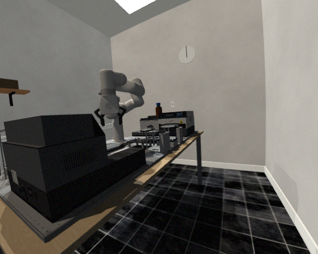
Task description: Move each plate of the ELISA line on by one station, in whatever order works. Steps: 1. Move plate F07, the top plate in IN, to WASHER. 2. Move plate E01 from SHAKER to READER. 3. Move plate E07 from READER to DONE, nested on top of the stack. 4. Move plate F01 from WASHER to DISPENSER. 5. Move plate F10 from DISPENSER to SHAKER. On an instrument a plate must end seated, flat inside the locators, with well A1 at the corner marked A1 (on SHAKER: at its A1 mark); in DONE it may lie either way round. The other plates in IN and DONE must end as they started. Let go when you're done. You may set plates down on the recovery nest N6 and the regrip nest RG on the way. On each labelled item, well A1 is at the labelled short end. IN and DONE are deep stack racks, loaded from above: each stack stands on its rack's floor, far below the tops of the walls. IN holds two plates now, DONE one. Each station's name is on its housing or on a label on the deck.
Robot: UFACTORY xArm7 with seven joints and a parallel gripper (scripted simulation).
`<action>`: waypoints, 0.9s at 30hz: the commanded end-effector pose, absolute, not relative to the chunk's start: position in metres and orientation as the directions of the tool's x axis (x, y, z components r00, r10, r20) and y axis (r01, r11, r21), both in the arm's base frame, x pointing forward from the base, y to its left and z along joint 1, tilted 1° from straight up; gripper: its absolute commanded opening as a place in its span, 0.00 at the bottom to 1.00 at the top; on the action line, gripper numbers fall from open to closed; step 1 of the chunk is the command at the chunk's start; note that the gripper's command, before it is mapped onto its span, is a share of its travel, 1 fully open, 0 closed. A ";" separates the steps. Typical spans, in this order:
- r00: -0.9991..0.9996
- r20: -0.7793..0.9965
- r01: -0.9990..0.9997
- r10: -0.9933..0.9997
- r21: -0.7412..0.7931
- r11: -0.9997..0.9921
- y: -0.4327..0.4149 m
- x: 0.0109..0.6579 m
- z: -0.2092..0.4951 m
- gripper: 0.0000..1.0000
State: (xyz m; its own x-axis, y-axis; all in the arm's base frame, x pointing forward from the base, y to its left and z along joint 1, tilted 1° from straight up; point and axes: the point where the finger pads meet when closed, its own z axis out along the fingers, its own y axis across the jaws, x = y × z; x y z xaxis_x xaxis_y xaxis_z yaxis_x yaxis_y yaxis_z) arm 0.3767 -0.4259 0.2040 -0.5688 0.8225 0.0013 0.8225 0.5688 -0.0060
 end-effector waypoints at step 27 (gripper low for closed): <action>-0.998 -0.006 -0.060 -0.060 -0.016 0.998 -0.347 0.374 0.205 1.00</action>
